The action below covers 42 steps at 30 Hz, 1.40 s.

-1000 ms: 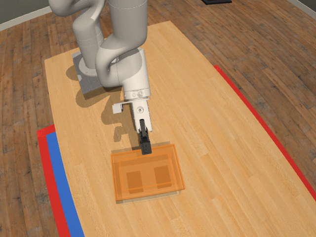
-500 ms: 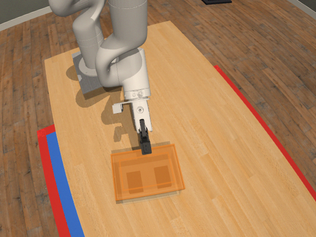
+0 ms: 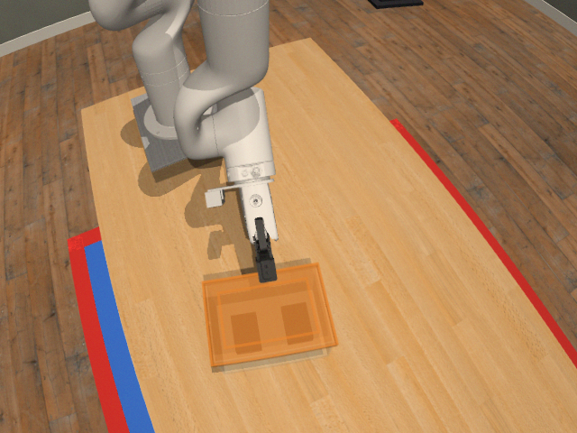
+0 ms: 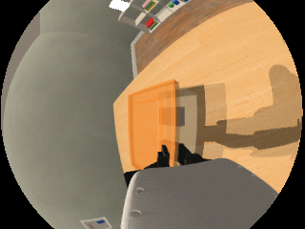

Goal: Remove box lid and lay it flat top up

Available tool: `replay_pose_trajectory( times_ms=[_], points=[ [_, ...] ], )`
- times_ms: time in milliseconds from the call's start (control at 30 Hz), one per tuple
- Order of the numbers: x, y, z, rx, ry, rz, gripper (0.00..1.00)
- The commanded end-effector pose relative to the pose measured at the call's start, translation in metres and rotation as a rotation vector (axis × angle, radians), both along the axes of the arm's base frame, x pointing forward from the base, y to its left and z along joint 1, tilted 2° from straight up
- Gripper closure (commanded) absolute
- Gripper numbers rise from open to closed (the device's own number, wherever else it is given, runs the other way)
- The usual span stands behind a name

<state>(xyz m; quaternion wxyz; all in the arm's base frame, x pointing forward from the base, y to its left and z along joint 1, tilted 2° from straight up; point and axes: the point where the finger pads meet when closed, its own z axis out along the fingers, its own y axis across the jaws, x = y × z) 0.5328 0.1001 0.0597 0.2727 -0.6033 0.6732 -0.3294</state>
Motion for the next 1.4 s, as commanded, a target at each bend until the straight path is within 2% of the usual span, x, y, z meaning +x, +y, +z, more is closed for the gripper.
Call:
replay_pose_trajectory(
  times_ms=[0,1367],
  points=[
    [0.0005,0.0002,0.0006,0.0,-0.001,0.0,1.0],
    [0.0008,0.0003,0.006,0.005,0.034,-0.001,1.0]
  ],
)
